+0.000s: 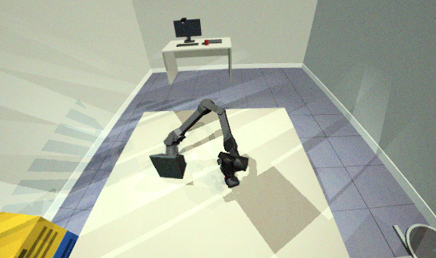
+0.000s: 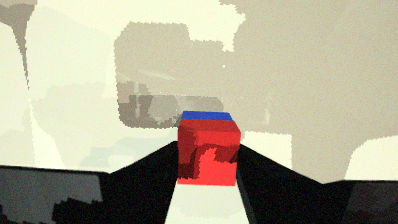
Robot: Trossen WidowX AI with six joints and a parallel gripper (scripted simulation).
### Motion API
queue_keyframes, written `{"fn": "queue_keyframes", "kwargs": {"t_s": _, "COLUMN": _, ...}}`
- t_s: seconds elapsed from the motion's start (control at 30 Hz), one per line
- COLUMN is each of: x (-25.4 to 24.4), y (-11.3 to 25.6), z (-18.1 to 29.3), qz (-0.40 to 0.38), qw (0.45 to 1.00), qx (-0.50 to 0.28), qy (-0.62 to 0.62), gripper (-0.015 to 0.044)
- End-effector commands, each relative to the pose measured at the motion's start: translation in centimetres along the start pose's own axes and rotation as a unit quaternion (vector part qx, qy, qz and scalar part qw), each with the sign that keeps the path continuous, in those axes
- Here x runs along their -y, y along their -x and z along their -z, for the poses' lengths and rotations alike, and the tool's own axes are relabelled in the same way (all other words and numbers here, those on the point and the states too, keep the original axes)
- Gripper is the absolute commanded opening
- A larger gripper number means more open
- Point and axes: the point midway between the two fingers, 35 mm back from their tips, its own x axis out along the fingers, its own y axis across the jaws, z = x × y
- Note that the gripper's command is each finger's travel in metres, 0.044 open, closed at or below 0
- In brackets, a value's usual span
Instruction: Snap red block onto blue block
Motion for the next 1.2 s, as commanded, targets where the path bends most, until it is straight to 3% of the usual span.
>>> {"fn": "queue_keyframes", "kwargs": {"t_s": 0.0, "x": 0.0, "y": 0.0, "z": 0.0, "qz": 0.0, "qw": 1.0, "qx": -0.001, "qy": 0.001, "gripper": 0.0053}}
{"fn": "queue_keyframes", "kwargs": {"t_s": 0.23, "x": 0.0, "y": 0.0, "z": 0.0, "qz": 0.0, "qw": 1.0, "qx": -0.001, "qy": 0.001, "gripper": 0.022}}
{"fn": "queue_keyframes", "kwargs": {"t_s": 0.47, "x": 0.0, "y": 0.3, "z": 0.0, "qz": 0.001, "qw": 1.0, "qx": -0.001, "qy": 0.001, "gripper": 0.022}}
{"fn": "queue_keyframes", "kwargs": {"t_s": 0.7, "x": 0.1, "y": 9.8, "z": -0.1, "qz": 0.001, "qw": 1.0, "qx": -0.002, "qy": 0.0, "gripper": 0.022}}
{"fn": "queue_keyframes", "kwargs": {"t_s": 1.17, "x": 0.5, "y": 10.1, "z": -0.3, "qz": 0.001, "qw": 1.0, "qx": -0.002, "qy": 0.001, "gripper": 0.022}}
